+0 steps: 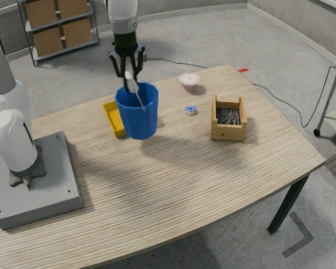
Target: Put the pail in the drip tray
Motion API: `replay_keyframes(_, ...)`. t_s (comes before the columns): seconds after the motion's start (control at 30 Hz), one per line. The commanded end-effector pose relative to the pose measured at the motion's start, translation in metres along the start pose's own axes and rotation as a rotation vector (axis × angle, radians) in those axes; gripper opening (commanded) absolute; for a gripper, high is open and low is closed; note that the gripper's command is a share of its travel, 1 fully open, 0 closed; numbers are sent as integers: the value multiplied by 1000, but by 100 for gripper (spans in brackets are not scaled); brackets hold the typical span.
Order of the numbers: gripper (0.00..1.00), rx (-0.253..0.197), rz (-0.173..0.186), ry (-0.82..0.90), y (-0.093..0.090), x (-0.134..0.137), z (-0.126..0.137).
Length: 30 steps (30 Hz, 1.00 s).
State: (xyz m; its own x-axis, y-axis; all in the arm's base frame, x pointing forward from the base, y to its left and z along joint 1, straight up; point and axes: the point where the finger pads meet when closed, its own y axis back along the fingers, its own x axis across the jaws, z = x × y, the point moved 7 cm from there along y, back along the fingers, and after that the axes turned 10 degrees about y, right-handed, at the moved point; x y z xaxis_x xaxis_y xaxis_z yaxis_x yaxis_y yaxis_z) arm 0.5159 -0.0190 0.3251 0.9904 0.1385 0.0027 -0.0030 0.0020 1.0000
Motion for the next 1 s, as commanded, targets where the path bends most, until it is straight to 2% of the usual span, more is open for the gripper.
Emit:
replay_keyframes(0.0,10,3,-6,1,0,1,-16)
replay_keyframes(0.97,10,3,-3,1,2,18,-94)
